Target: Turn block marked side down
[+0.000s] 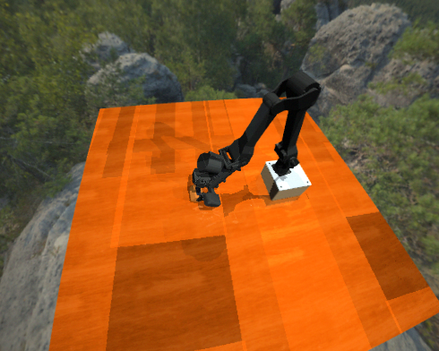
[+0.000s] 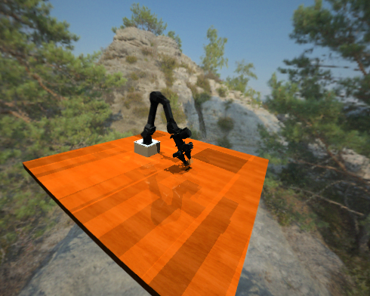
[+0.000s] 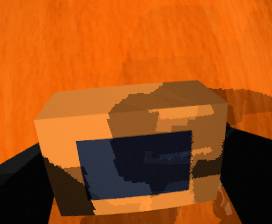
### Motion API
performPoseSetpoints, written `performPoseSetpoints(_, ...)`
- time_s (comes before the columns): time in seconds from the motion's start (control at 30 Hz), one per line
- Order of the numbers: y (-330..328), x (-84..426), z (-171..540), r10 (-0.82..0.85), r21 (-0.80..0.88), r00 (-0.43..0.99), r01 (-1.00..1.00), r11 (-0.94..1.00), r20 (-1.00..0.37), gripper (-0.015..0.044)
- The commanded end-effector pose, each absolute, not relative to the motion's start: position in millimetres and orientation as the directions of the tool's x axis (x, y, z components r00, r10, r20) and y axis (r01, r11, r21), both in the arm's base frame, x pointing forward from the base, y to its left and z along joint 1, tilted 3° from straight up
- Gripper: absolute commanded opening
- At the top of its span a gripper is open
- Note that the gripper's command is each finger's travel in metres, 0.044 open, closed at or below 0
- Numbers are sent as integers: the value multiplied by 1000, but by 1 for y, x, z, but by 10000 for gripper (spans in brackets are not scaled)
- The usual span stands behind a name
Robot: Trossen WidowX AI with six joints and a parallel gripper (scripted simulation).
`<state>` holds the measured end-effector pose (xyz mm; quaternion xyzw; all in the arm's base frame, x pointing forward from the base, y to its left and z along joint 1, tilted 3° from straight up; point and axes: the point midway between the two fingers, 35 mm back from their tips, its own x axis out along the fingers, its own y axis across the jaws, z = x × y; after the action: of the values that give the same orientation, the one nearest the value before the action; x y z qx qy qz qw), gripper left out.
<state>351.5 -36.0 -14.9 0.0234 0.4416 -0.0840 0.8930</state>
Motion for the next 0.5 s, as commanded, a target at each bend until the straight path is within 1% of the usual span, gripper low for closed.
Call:
performPoseSetpoints(0.0,-37,353,-26,-140,-41,624,170,985,-769,0)
performPoseSetpoints(0.47,-38,358,-44,-156,-41,750,169,985,-642,0)
